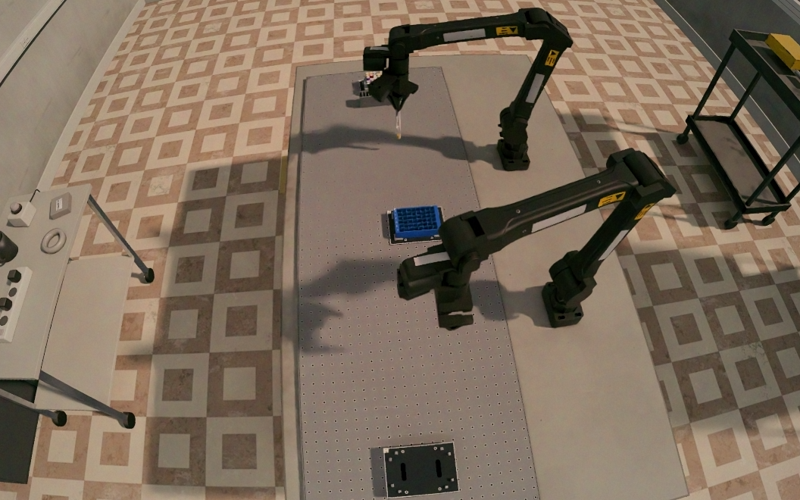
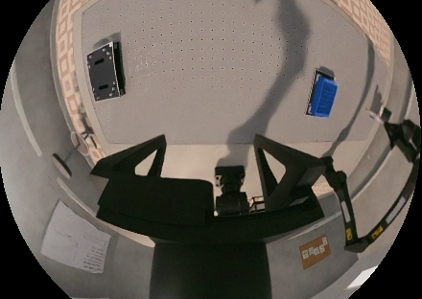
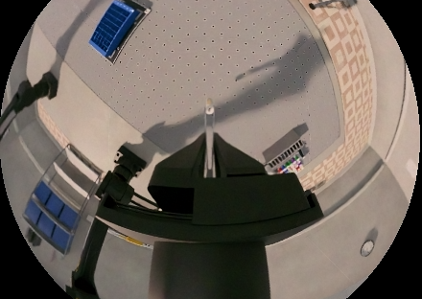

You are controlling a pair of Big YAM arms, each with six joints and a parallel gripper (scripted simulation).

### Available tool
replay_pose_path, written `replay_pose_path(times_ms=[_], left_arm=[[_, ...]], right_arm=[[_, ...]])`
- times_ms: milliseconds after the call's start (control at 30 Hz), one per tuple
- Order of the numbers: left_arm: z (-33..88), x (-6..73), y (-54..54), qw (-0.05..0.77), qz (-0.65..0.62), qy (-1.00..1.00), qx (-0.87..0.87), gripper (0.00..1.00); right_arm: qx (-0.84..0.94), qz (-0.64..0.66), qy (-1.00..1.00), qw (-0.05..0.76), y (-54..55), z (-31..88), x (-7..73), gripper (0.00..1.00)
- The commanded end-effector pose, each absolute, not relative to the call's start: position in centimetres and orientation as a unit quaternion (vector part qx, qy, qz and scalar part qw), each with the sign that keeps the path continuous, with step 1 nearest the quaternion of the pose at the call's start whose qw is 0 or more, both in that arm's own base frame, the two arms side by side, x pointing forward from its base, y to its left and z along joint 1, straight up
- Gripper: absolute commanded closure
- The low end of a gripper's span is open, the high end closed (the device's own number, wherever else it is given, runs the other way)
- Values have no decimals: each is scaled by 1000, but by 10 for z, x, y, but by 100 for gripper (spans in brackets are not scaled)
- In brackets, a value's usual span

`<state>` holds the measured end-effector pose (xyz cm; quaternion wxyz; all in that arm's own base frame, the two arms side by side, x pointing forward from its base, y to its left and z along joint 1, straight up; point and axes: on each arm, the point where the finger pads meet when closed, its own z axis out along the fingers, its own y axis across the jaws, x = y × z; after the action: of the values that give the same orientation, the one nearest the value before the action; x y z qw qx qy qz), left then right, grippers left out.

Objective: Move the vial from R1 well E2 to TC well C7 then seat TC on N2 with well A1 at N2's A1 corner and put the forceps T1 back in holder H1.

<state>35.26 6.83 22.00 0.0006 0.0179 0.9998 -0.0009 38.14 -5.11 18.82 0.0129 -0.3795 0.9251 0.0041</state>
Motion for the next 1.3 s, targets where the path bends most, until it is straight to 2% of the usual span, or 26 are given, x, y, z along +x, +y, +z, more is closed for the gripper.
replay_pose_path(times_ms=[0, 1267], left_arm=[[234, 361, 71, 18, 4, 1000, 15, 0], [234, 361, 71, 18, 4, 1000, 15, 0]], right_arm=[[-374, -5, 927, 26, -47, 195, 384, 91], [-374, 0, 927, 19, 9, 190, 374, 91]])
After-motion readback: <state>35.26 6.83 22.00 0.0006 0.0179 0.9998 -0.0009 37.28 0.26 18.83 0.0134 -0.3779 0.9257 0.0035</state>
